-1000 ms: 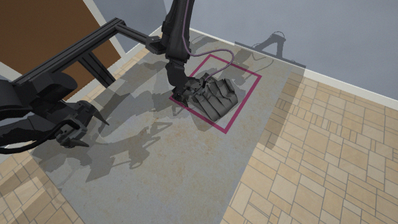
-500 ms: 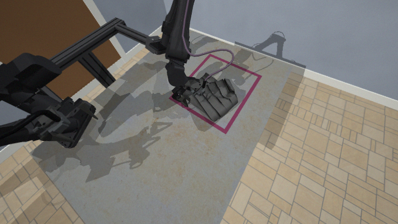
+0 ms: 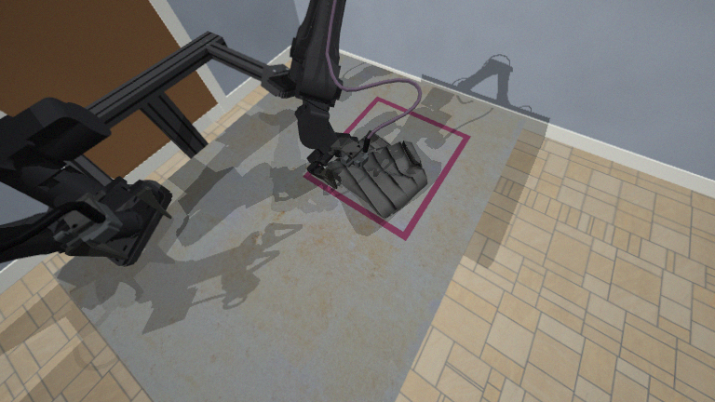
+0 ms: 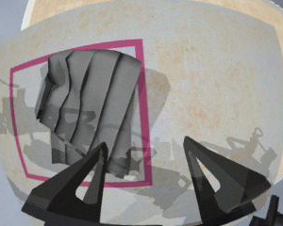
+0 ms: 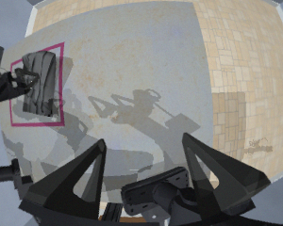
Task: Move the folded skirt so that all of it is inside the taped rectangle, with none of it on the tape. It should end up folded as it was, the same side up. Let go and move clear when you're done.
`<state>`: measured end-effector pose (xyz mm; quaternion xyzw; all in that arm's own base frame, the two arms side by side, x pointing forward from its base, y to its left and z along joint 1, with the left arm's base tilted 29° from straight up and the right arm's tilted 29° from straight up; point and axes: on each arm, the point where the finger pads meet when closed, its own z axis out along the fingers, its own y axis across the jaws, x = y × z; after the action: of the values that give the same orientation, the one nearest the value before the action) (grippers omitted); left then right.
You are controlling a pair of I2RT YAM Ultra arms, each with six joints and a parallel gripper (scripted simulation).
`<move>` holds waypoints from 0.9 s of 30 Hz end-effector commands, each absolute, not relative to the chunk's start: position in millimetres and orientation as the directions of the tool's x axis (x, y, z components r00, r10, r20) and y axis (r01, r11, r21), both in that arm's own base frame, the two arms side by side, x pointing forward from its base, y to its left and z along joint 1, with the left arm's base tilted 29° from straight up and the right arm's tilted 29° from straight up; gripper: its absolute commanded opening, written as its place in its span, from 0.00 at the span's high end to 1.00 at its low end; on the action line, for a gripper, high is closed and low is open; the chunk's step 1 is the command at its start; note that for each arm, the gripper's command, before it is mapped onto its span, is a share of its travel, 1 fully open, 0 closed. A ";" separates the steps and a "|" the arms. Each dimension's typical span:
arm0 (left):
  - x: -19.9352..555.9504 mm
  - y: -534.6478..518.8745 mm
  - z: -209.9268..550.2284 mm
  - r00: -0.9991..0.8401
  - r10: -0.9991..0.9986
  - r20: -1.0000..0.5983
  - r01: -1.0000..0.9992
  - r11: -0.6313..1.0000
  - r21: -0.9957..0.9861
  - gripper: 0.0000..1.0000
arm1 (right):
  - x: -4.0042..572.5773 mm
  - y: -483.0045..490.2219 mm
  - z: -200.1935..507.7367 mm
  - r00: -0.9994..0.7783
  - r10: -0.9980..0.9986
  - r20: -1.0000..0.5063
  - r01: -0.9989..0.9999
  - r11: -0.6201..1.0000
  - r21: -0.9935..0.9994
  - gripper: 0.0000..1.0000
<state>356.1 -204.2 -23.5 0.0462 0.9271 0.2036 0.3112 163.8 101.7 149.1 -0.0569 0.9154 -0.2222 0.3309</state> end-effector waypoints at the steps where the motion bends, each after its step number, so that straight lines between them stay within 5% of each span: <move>1: 357.0 -228.1 13.9 -0.774 0.200 -0.601 -0.052 0.926 0.374 0.10 | 163.4 108.2 155.4 -0.769 -0.259 -0.585 0.036 0.896 -0.443 0.10; 27: 320.7 -213.7 66.3 -0.735 0.242 -0.633 -0.073 0.900 0.429 0.10 | 175.2 85.9 118.0 -0.748 -0.263 -0.610 0.047 0.894 -0.445 0.10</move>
<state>330.7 -223.8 46.2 0.0498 0.9176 0.2184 0.3284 165.8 91.9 132.9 -0.0544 0.9125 -0.2289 0.3346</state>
